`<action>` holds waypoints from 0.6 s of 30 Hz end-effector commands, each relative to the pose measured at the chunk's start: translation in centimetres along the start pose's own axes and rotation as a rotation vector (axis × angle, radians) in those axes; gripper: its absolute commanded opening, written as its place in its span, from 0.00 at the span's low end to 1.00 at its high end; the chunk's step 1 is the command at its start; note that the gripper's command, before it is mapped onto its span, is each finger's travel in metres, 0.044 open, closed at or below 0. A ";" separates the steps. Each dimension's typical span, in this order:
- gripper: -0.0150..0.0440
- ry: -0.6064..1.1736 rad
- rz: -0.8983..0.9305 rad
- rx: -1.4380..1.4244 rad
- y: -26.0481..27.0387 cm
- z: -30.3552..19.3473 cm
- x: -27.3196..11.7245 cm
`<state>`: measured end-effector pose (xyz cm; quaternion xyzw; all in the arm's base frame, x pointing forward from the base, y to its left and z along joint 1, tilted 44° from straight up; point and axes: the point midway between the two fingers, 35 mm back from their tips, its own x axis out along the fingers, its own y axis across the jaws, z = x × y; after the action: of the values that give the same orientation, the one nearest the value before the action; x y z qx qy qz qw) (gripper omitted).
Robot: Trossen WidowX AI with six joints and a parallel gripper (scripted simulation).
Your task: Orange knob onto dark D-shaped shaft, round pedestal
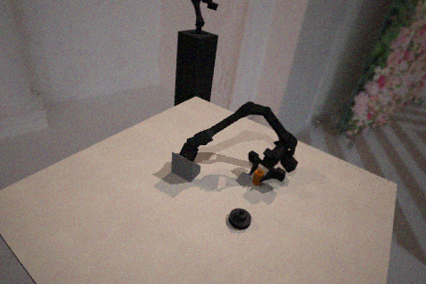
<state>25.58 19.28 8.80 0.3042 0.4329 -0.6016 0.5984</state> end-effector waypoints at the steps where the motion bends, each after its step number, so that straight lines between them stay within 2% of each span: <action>1: 0.69 -0.002 0.000 0.000 0.0 0.0 0.0; 6: 0.69 -0.002 0.000 0.000 0.0 0.0 0.0; 13: 1.00 -0.002 0.000 0.000 0.0 0.0 0.0; 18: 1.00 -0.002 0.000 0.000 0.0 0.0 0.0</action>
<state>25.58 19.27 8.80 0.3042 0.4329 -0.6016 0.5984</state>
